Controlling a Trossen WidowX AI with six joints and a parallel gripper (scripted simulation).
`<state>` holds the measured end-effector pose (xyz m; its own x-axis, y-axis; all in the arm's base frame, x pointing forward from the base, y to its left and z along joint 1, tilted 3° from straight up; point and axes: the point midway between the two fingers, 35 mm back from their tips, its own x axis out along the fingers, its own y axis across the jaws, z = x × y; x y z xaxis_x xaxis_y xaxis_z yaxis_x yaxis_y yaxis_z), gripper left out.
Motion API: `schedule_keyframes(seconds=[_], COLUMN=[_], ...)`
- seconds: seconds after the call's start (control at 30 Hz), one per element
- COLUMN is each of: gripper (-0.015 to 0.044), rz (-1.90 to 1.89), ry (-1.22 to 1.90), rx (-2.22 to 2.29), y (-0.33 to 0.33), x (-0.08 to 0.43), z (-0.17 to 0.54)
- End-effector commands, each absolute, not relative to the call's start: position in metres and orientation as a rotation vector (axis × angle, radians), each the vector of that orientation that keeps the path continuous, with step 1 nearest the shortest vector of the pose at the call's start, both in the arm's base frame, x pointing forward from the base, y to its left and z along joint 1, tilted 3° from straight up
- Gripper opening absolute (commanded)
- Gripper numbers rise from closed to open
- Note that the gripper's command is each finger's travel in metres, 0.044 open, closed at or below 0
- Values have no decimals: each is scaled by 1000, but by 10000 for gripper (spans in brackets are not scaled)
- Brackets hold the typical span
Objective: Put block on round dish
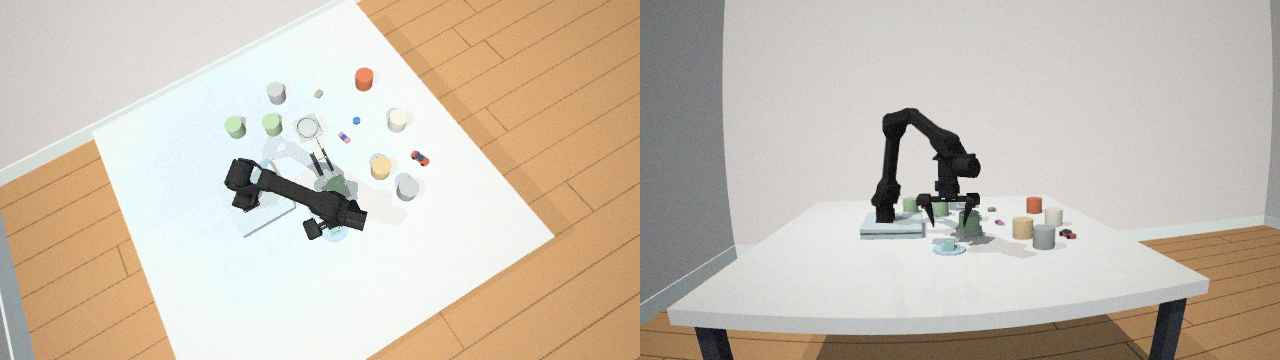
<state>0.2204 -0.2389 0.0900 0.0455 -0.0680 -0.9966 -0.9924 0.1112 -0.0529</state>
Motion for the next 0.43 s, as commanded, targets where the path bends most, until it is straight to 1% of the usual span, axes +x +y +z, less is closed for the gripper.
schedule_keyframes(seconds=[0.0, 0.1, 0.4], gripper=[440, 440, 440], rz=[1062, 1060, 1060], ry=[1268, 1271, 1272], rx=[-1194, -1193, -1193], y=[-237, -234, -234], x=[219, 217, 216], z=[106, 132, 134])
